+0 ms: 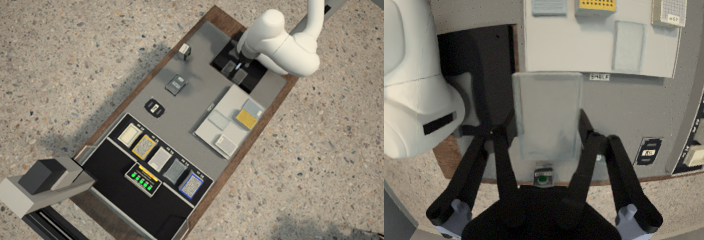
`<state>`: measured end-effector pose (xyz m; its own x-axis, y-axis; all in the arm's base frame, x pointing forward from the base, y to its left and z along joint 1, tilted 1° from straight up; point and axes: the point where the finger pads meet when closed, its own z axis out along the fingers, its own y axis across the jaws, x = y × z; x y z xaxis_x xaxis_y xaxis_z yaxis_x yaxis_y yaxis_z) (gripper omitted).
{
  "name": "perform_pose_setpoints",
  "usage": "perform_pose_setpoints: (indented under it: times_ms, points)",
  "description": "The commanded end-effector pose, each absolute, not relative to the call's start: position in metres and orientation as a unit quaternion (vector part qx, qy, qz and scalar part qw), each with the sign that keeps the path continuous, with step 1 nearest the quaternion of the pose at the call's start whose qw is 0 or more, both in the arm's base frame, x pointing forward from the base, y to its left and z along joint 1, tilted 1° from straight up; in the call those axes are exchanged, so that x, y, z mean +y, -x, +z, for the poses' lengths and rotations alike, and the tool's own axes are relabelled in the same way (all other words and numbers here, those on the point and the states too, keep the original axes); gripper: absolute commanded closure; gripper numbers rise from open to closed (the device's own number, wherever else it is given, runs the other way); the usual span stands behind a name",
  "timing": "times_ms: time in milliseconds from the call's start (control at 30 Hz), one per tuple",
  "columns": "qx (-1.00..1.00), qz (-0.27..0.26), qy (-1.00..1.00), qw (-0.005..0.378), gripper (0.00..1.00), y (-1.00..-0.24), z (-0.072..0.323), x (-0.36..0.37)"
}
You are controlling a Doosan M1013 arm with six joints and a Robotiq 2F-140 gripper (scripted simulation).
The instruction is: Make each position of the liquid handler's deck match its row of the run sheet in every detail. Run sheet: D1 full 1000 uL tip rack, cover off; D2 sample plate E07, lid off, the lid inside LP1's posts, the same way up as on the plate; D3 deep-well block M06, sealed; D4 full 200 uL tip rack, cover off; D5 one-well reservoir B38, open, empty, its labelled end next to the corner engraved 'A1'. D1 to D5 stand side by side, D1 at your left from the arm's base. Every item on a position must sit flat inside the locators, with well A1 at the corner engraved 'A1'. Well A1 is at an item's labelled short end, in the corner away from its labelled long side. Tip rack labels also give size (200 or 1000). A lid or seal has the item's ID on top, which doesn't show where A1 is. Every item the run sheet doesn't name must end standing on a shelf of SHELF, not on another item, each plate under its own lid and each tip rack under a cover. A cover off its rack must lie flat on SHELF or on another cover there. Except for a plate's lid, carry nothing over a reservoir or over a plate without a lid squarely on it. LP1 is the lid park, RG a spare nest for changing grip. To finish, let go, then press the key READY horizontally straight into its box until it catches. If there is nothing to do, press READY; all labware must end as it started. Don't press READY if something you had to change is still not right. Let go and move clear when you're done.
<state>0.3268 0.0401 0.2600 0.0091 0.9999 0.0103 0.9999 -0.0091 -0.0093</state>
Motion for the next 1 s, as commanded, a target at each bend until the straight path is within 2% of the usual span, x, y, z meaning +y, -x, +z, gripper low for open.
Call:
perform_pose_setpoints:
  times_ms: [0, 600, 967]
  points:
    - [-0.704, 0.000, 0.711, 0.006, 0.90, -0.327, 0.261, 0.056]
    - [-0.704, 0.000, 0.711, 0.006, 0.90, -0.327, 0.261, 0.136]
    - [-0.704, 0.000, 0.710, 0.007, 0.90, -0.327, 0.262, 0.158]
